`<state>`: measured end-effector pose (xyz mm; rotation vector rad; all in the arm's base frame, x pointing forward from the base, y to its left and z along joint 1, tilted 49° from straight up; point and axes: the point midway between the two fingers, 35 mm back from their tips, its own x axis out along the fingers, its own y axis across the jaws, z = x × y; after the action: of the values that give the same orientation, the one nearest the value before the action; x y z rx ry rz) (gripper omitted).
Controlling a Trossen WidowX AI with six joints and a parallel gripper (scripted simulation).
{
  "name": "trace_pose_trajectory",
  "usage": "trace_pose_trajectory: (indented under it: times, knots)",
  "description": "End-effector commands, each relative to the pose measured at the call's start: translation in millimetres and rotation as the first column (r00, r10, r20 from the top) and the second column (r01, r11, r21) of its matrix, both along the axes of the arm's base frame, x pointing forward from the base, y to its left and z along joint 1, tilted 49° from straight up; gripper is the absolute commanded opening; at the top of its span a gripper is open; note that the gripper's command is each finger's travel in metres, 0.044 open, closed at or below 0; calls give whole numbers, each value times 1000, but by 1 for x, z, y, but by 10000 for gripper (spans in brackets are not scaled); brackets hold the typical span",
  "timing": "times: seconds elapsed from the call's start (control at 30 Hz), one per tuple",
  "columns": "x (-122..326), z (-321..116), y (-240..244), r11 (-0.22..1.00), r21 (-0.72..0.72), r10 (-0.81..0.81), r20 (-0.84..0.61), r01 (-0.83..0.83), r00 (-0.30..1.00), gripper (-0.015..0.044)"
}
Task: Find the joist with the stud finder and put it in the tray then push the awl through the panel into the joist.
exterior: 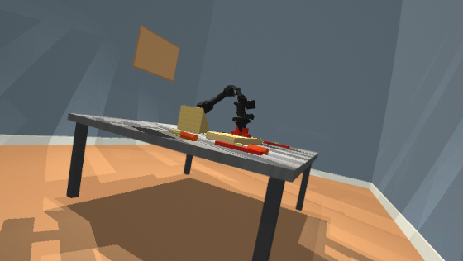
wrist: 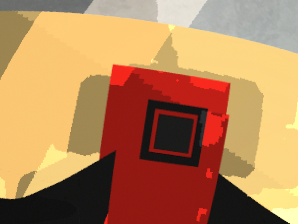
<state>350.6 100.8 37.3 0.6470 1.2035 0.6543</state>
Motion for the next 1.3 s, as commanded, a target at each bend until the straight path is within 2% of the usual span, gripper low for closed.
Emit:
trace_pose_trajectory:
  times: [0.0,1.27]
  knots:
    - [1,-7,-6,1000,0,1,1,-1,1000,0]
    - [10,-66,-57,1000,-3,1,2,-1,1000,0]
